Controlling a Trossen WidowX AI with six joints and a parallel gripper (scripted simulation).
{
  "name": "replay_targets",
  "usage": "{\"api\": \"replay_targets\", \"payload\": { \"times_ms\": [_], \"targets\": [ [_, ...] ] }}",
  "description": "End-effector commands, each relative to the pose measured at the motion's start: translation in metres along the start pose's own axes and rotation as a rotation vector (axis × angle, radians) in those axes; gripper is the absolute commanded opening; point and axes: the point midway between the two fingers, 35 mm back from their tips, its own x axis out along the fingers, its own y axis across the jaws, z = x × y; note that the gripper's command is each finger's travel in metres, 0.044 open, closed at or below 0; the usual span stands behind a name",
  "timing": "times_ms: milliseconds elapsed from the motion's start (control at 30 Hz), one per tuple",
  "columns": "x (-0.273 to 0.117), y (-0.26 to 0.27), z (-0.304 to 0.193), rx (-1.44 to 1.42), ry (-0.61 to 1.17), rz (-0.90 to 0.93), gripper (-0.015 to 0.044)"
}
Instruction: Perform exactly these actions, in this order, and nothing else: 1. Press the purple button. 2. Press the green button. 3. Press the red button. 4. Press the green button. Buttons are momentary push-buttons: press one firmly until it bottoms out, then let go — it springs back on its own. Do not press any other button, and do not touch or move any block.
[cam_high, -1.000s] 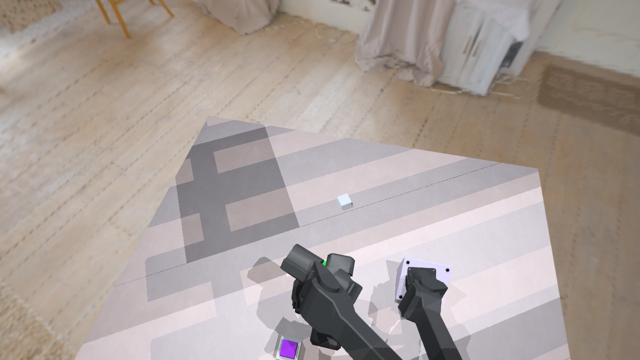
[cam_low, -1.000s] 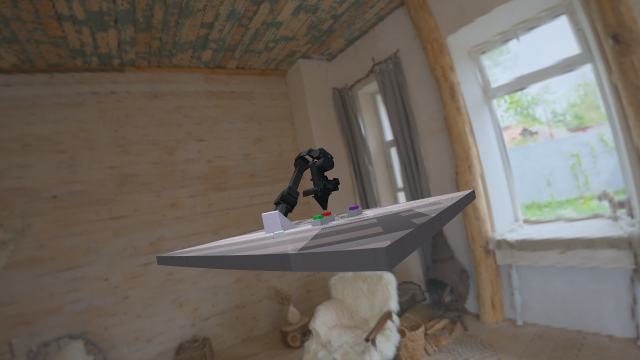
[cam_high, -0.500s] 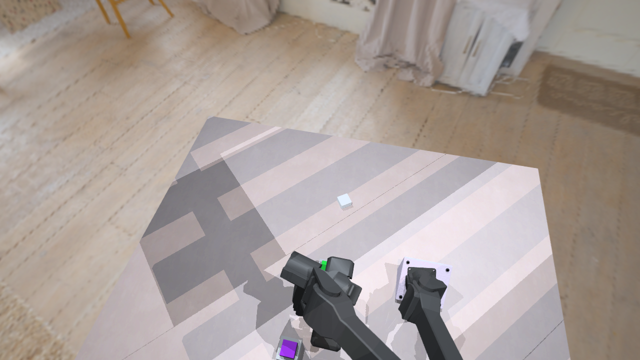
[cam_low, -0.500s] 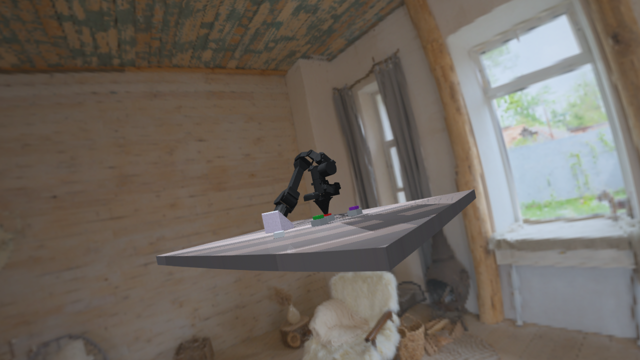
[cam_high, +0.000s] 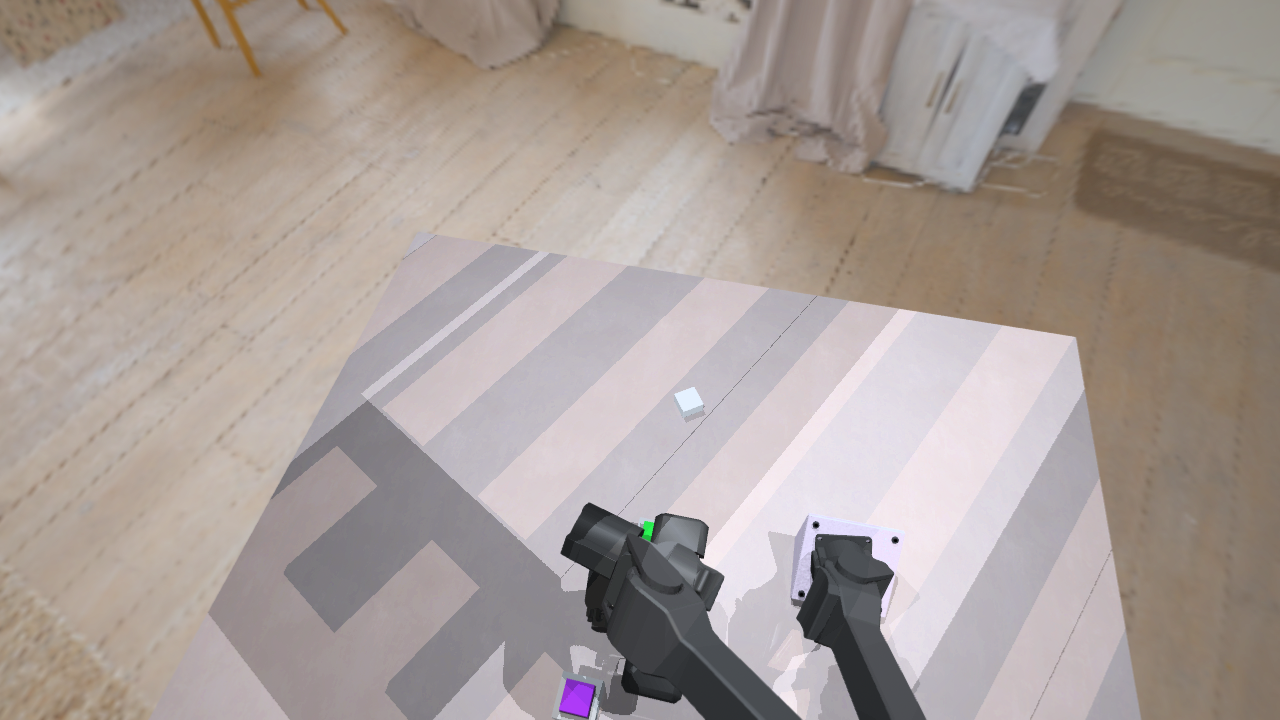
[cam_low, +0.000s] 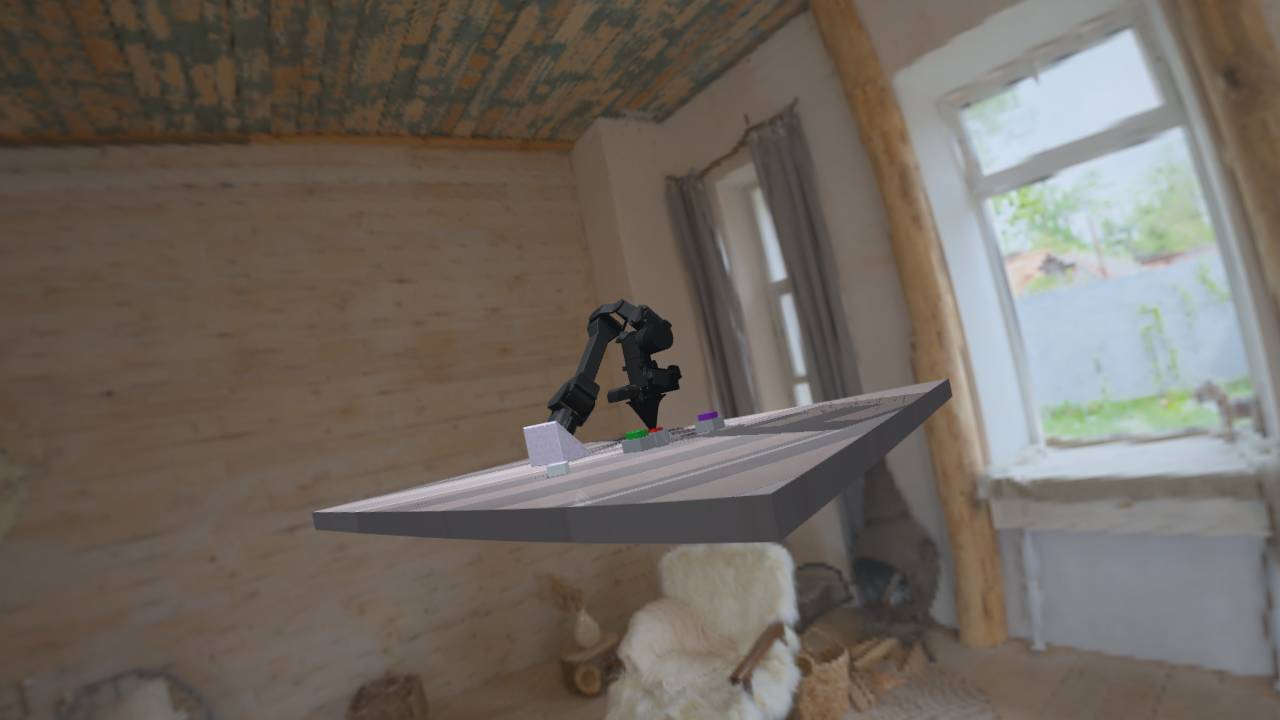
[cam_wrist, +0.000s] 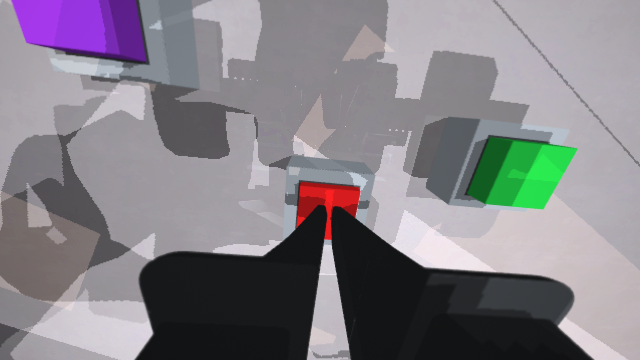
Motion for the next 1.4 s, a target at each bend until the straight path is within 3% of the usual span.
{"api": "replay_targets", "payload": {
  "times_ms": [0,267,467,600,833,1000,1200,1367],
  "targets": [
    [-0.007,0.000,0.000,0.001,0.001,-0.001,0.0020],
    [-0.041,0.000,0.000,0.006,0.003,0.001,0.0020],
    [-0.094,-0.001,-0.001,0.007,0.005,0.001,0.0020],
    [-0.095,-0.009,0.004,0.007,0.004,0.000,0.0020],
    [-0.095,-0.093,0.032,0.004,0.002,-0.004,0.0020],
    [-0.093,-0.095,0.033,0.004,0.002,-0.004,0.0020],
    [-0.035,-0.095,0.033,0.003,0.001,-0.002,0.0020],
    [-0.032,-0.095,0.033,0.003,0.001,-0.002,0.0020]
  ]
}}
